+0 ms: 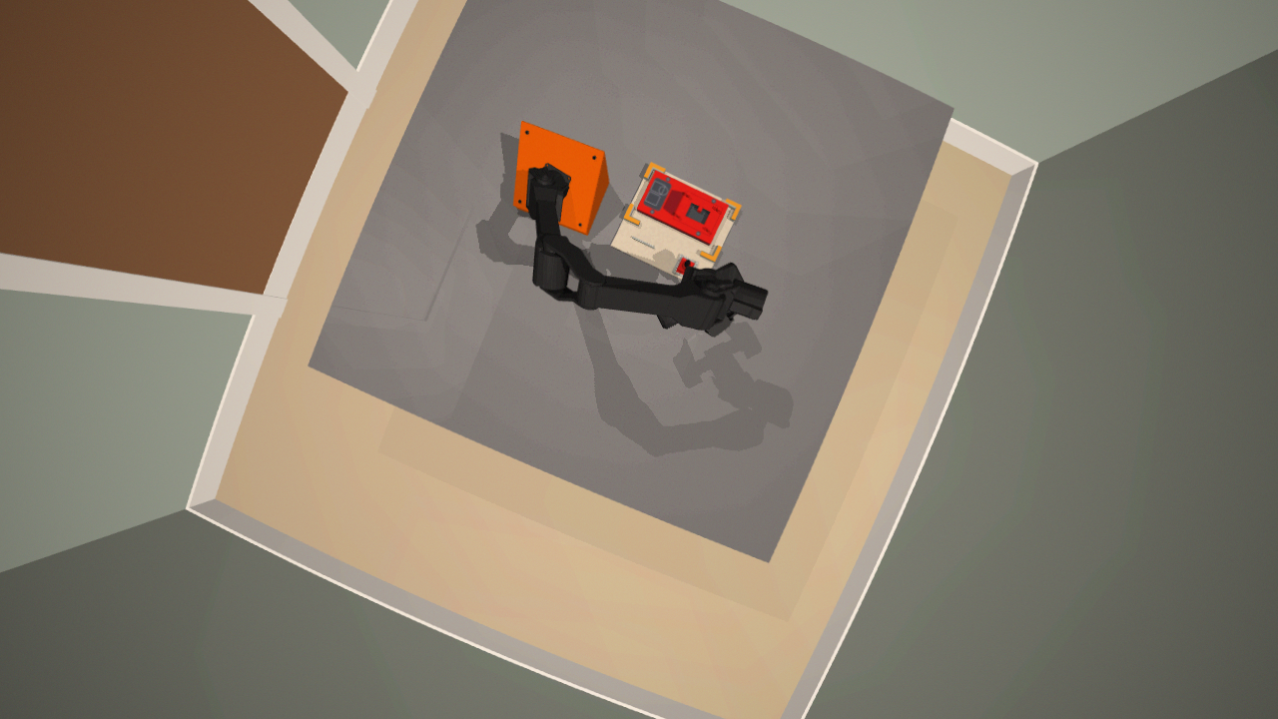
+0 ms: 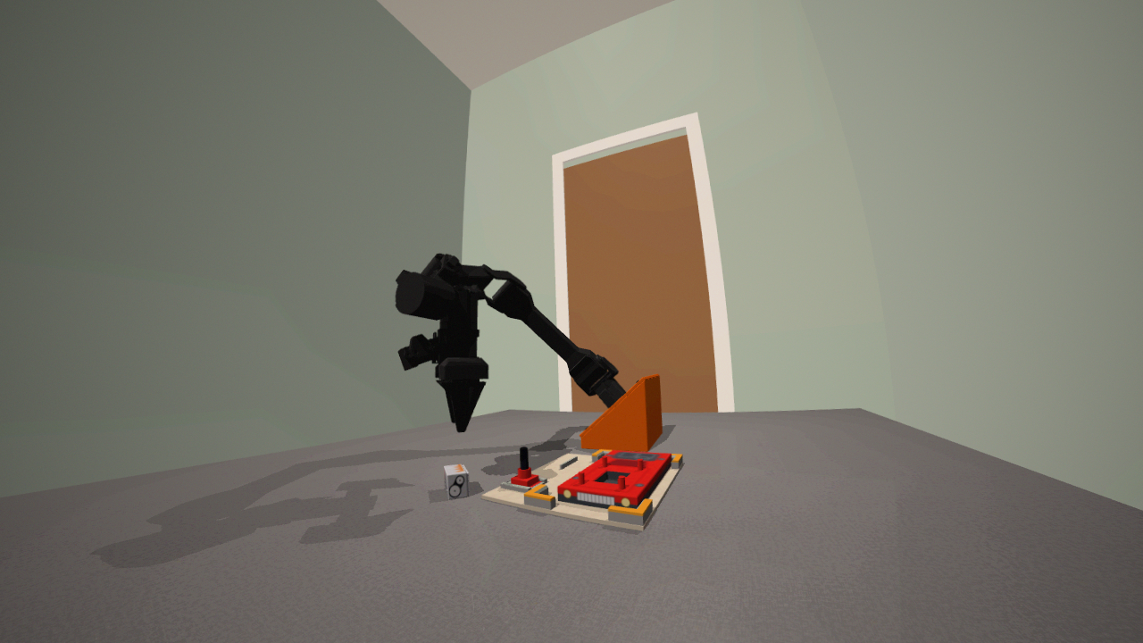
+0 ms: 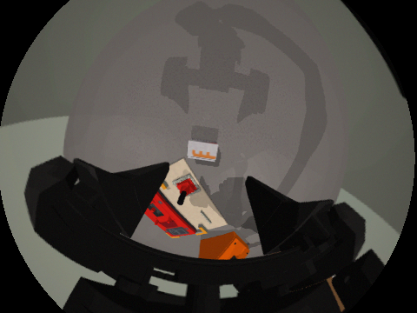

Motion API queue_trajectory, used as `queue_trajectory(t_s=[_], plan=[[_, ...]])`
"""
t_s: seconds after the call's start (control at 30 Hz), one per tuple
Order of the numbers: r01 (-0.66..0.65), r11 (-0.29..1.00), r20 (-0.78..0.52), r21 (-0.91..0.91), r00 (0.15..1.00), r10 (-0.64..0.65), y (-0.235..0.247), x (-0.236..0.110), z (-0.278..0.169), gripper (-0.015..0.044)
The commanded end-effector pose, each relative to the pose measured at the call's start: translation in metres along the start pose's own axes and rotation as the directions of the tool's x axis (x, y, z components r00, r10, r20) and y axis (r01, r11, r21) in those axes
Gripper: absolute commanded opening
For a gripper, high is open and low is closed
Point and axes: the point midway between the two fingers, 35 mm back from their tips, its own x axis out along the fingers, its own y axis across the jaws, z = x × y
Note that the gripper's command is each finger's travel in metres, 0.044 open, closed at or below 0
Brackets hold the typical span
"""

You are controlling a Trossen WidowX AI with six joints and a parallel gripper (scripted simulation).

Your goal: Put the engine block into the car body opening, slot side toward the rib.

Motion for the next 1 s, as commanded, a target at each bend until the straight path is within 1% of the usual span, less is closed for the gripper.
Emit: queue_trajectory(t_s=[0.0, 0.07, 0.17, 0.27, 0.4, 0.5, 0.97], plan=[[0.005, 1.0, -0.017, 0.008, 1.0, -0.004, 0.002, -0.002, 0.002, 0.044], [0.004, 1.0, -0.017, 0.008, 1.0, -0.004, 0.012, 0.001, 0.007, 0.044], [0.004, 1.0, -0.017, 0.008, 1.0, -0.004, 0.013, 0.003, 0.008, 0.044], [0.005, 1.0, -0.016, 0.008, 1.0, -0.005, 0.013, 0.025, 0.007, 0.044], [0.005, 1.0, -0.016, 0.009, 1.0, -0.005, 0.013, 0.029, 0.007, 0.044], [0.005, 1.0, -0.015, 0.009, 1.0, -0.005, 0.012, 0.041, 0.007, 0.044], [0.006, 1.0, -0.015, 0.009, 1.0, -0.005, 0.013, 0.059, 0.007, 0.044]])
